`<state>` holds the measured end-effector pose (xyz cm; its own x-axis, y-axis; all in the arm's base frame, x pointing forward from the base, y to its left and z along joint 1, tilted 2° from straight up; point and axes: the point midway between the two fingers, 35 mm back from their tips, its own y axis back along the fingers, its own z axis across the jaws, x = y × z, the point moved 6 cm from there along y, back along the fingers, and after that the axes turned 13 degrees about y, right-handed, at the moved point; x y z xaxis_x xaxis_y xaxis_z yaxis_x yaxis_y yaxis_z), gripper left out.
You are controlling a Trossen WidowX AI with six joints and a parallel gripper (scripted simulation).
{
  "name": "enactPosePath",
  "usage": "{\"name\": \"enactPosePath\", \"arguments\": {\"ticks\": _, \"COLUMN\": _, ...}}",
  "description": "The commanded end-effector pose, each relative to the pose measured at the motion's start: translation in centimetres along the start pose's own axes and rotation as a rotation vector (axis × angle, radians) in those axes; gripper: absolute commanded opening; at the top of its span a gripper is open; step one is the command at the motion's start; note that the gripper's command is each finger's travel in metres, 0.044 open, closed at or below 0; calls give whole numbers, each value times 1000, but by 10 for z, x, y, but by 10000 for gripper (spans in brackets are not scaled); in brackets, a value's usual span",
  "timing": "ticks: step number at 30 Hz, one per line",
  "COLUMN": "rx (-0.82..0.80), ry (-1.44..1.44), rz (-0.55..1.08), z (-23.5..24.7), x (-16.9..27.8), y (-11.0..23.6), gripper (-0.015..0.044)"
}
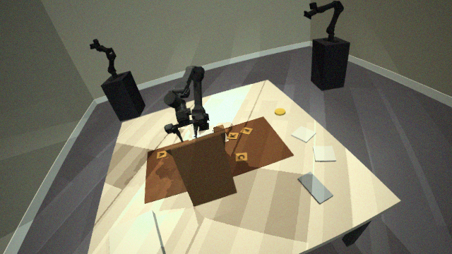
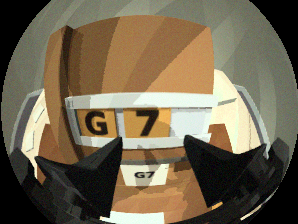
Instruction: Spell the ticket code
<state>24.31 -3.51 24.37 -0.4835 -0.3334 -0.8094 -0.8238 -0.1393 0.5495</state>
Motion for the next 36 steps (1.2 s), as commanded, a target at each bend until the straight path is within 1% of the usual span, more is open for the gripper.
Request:
{"name": "enactPosePath", "arguments": {"ticks": 1, "rx": -2, "ry": 6, "rz": -6, "z": 1, "x": -1, "y": 3, "gripper": 295}}
{"name": "enactPosePath", "arguments": {"ticks": 35, "rx": -2, "ry": 5, "rz": -5, "z": 3, "x": -5, "y": 11, "gripper": 295}}
{"name": "enactPosePath", "arguments": {"ticks": 36, "rx": -3, "ry": 3, "rz": -2, "z": 3, "x": -4, "y": 9, "gripper": 269}}
